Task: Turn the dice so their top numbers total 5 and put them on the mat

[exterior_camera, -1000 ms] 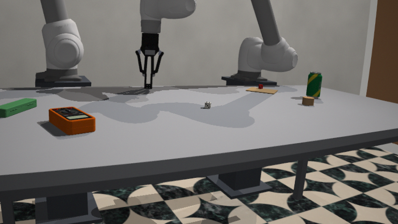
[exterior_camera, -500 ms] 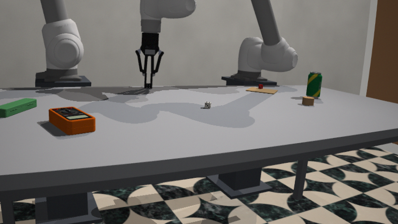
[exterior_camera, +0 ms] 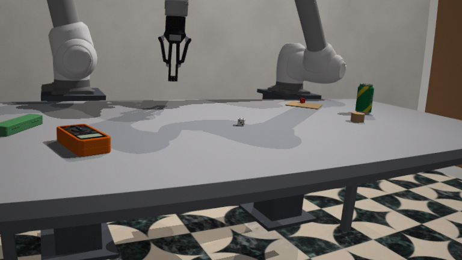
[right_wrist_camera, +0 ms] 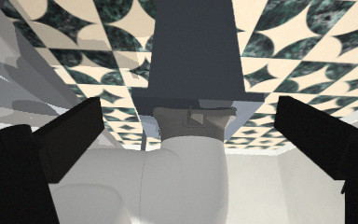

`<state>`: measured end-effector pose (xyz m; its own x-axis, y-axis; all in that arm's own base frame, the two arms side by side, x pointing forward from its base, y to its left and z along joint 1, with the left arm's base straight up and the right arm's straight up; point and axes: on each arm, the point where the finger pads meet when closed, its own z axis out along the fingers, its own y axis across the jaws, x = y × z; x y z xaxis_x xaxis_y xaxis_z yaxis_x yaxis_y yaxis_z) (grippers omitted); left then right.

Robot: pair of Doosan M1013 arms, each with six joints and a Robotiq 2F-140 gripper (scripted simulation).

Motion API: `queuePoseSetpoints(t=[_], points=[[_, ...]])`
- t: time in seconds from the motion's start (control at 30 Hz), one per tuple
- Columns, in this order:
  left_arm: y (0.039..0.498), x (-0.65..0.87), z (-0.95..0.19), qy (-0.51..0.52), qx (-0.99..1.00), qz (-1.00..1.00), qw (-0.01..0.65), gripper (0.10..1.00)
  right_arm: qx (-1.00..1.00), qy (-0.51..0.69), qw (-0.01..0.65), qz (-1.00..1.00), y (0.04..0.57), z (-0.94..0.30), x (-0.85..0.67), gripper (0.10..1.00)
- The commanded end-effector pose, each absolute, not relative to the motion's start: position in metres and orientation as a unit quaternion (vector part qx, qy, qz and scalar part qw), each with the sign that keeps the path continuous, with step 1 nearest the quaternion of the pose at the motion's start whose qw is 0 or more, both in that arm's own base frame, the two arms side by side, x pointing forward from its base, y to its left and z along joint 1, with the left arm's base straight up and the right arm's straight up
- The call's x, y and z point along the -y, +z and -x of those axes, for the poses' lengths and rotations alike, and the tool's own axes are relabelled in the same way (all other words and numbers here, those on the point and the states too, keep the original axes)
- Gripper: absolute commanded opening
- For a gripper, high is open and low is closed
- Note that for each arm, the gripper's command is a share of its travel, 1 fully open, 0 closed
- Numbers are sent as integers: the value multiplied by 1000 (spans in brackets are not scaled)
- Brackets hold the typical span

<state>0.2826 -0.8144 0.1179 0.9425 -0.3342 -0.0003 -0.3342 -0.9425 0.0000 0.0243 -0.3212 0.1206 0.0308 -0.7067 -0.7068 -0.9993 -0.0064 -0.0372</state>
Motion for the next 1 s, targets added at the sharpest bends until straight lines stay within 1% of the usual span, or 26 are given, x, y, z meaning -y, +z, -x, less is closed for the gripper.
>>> queuePoseSetpoints(t=[0.0, 0.13, 0.97], points=[[128, 815, -283, 0, -170, 986, 0, 184, -646, 259, 282, 660, 121, -24, 322, 1000], [135, 815, -283, 0, -170, 986, 0, 184, -646, 259, 282, 660, 121, -24, 322, 1000], [138, 796, -299, 0, -173, 985, 0, 184, -646, 259, 282, 660, 121, -24, 322, 1000]])
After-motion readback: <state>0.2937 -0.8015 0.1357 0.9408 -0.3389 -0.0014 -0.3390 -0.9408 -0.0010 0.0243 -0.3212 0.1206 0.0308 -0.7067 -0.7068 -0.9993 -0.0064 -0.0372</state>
